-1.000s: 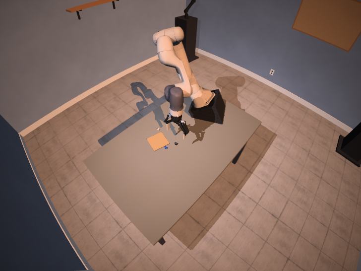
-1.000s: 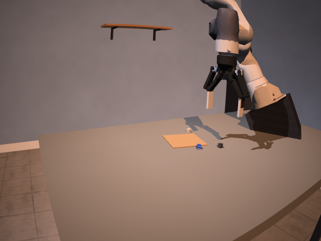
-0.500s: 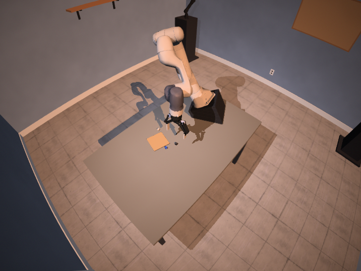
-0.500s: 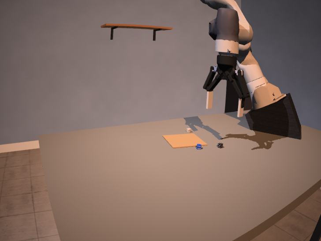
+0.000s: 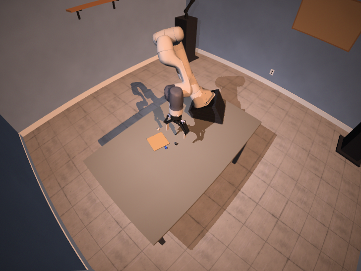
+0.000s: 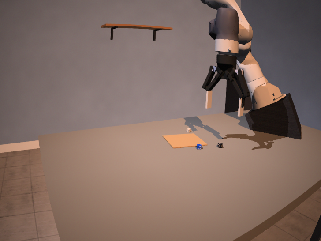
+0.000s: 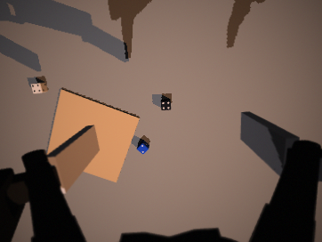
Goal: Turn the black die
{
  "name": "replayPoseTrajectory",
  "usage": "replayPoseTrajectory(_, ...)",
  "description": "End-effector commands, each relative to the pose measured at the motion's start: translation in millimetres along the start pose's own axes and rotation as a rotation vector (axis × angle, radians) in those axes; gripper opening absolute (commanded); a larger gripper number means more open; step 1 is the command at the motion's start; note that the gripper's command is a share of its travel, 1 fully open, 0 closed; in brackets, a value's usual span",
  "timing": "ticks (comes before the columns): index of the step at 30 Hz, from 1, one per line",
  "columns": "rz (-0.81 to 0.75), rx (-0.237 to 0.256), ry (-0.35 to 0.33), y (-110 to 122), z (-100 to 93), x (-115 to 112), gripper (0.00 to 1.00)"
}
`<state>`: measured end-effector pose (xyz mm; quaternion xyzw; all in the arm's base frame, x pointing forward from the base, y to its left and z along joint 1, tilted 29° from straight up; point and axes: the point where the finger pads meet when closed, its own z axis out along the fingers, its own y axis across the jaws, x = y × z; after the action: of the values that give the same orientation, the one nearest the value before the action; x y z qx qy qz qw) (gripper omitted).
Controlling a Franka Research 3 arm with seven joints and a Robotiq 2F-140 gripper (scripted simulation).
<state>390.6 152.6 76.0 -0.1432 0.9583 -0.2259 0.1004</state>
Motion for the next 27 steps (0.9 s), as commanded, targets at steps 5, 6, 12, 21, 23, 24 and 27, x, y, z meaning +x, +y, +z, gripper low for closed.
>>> replayPoseTrajectory(5, -0.227, -0.007, -0.013, 0.2, -5.3, -4.6, 1.0)
replayPoseTrajectory(6, -0.243, -0.008, -0.014, 0.2, -5.7, -4.9, 1.0)
replayPoseTrajectory(12, -0.339, -0.011, -0.019, 0.3, -7.8, -6.6, 1.0)
replayPoseTrajectory(21, -0.484, -0.014, -0.028, 0.4, -10.7, -8.8, 1.0)
replayPoseTrajectory(23, -0.517, -0.015, -0.03, 0.4, -11.3, -9.3, 1.0)
replayPoseTrajectory(24, -0.534, -0.015, -0.031, 0.4, -11.6, -9.6, 1.0)
replayPoseTrajectory(27, -0.583, -0.016, -0.034, 0.4, -12.4, -10.2, 1.0)
